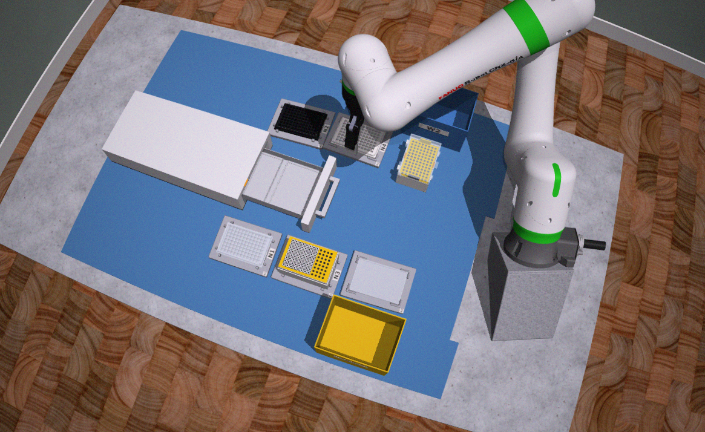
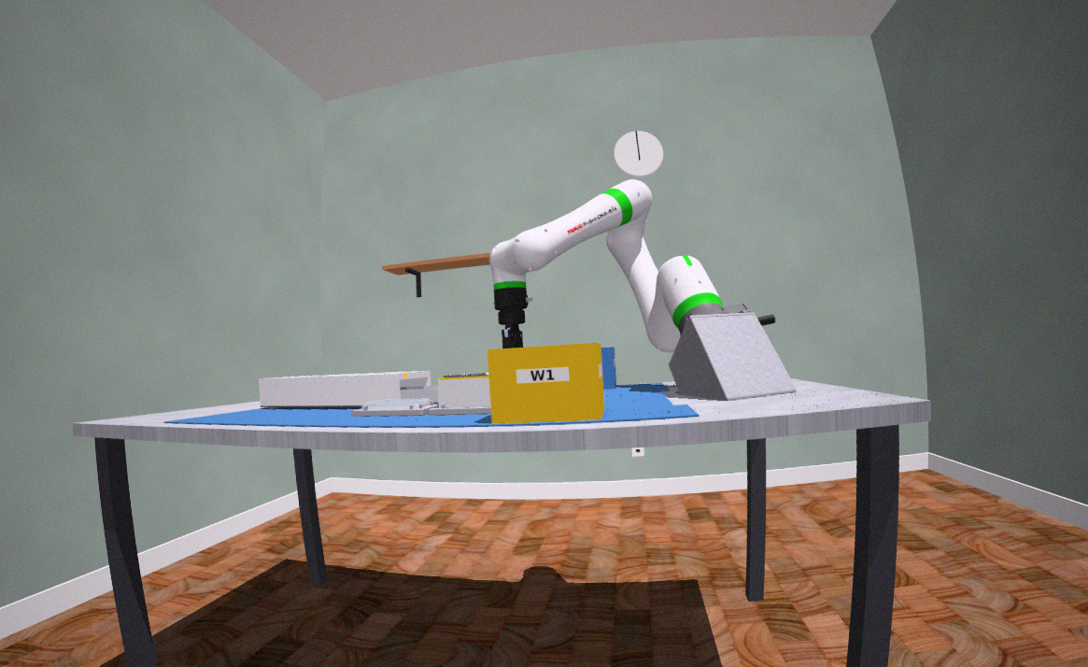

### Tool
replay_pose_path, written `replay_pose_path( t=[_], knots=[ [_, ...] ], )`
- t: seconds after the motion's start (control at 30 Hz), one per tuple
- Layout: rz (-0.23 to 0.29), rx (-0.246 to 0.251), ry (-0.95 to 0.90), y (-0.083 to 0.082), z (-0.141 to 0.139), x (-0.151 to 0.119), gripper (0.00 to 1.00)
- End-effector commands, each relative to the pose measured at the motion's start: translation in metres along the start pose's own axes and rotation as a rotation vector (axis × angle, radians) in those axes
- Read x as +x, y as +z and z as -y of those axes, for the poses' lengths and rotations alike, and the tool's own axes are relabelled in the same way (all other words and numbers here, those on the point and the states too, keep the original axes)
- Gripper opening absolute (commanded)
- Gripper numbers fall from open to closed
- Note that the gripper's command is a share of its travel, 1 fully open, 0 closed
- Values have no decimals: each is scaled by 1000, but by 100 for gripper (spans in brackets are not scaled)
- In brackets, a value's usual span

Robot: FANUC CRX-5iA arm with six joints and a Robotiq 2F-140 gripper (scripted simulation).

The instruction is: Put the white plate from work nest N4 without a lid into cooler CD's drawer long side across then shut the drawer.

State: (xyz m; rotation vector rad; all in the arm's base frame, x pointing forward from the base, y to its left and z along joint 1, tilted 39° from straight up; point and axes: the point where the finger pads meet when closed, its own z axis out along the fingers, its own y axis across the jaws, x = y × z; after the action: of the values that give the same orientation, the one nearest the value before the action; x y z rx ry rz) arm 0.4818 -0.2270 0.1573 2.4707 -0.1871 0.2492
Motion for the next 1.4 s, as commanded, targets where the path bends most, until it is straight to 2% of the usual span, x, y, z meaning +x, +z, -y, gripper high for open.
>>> replay_pose_path(
  t=[0.0,0.37,0.4,1.37],
  knots=[
    [0,0,0,0,0,0,59],
    [0,0,0,0,0,0,55],
    [0,0,0,0,0,0,0],
    [0,0,0,-1,0,0,0]
  ],
)
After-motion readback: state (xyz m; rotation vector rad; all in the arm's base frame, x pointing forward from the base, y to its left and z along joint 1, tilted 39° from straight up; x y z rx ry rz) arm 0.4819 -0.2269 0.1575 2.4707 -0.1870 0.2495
